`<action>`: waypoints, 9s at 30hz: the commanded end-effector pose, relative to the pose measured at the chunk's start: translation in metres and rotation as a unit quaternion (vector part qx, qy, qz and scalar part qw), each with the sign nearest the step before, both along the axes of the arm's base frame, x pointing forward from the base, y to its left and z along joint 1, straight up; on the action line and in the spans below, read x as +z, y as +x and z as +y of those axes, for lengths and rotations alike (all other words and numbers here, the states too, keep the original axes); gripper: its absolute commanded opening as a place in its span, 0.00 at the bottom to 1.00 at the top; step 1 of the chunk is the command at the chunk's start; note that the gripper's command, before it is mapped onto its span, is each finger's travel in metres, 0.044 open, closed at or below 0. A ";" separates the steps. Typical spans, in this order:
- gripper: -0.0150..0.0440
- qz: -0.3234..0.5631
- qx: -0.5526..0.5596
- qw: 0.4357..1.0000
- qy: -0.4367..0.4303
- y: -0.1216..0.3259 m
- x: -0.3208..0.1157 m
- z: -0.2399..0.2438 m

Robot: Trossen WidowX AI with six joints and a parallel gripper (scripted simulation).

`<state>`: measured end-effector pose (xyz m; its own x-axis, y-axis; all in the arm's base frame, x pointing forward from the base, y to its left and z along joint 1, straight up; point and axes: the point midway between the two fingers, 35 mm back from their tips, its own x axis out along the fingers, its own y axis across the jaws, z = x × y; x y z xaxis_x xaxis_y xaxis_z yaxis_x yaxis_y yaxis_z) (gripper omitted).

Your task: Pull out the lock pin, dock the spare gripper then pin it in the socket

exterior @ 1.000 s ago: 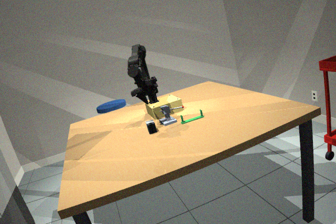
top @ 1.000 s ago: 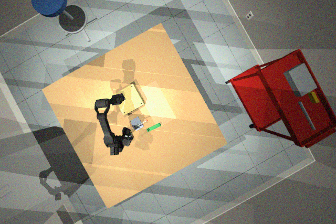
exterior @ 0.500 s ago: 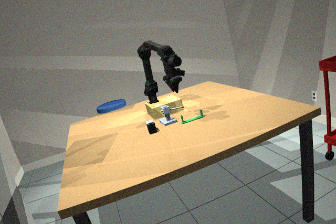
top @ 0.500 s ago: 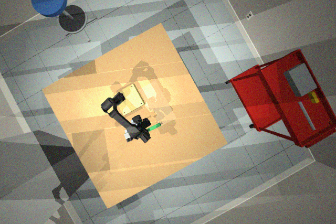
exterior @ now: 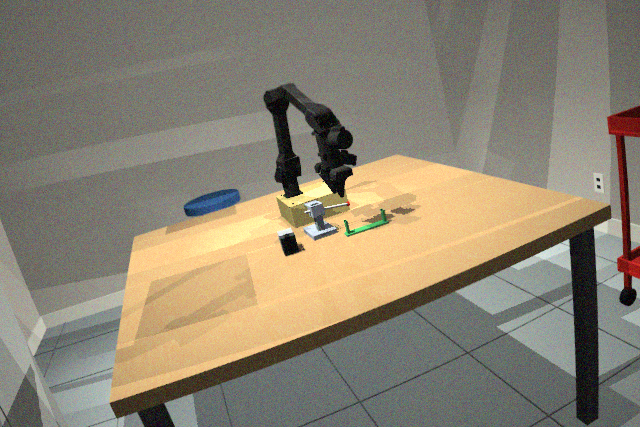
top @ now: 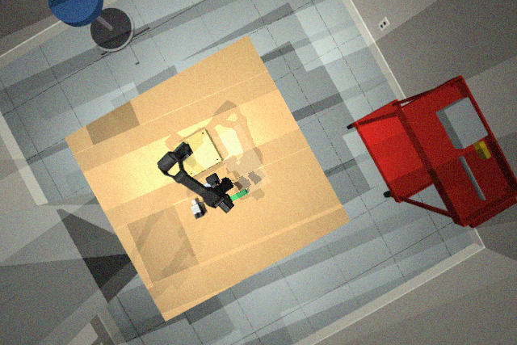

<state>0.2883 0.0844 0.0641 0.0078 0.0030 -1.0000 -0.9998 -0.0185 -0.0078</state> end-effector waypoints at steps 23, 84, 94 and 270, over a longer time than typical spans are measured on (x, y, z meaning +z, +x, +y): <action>0.76 -0.006 -0.002 1.000 -0.001 0.004 -0.041 0.001; 0.25 -0.002 0.000 0.998 0.065 0.004 -0.053 0.015; 0.25 -0.002 0.000 0.998 0.066 0.004 -0.051 0.022; 0.25 0.018 -0.037 0.997 0.060 0.102 -0.055 0.135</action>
